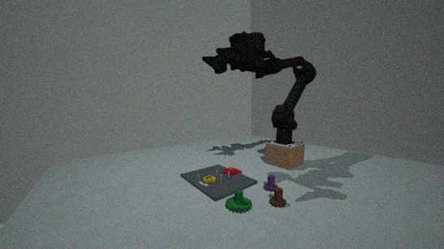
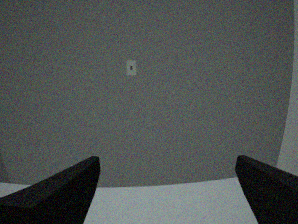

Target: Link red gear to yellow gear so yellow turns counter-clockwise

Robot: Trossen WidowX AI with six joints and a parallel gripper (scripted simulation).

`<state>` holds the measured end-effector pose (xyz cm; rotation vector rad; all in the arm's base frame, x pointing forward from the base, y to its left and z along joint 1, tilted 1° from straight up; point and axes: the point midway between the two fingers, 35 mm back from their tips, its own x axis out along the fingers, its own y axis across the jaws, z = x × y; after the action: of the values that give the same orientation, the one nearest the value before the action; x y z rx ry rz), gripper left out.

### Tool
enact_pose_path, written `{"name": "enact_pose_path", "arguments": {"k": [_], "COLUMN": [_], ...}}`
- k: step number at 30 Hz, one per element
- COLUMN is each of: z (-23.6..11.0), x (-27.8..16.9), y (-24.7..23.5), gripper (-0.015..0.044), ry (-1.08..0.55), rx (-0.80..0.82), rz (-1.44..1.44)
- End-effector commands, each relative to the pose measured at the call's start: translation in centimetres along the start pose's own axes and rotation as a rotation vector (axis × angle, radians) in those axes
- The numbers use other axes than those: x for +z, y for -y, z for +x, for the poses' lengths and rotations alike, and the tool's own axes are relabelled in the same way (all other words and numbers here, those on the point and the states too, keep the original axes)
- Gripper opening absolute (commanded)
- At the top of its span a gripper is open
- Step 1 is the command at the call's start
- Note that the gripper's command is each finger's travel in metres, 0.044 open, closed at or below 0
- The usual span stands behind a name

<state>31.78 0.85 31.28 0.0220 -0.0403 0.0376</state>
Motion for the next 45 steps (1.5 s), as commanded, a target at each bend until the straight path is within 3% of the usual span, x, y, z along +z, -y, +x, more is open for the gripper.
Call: {"name": "enact_pose_path", "arguments": {"k": [1,7,12,20,26,45], "z": [0.1,3.1,3.2,-0.4,-5.0,-5.8], "x": [-0.2,-7.3,-14.0,-23.2,-28.6,-31.1], "y": [-0.1,-4.7,-9.9,-16.6,-19.2,-19.0], "gripper": [0.0426,0.044,0.044,0.044,0.044,0.044], "ry": [-0.011,-0.368,-0.685,-1.197,-1.549,-1.582], "rx": [0.004,0.103,0.171,0.152,-0.017,-0.044], "rz": [0.005,0.13,0.173,0.154,0.069,0.055]}}
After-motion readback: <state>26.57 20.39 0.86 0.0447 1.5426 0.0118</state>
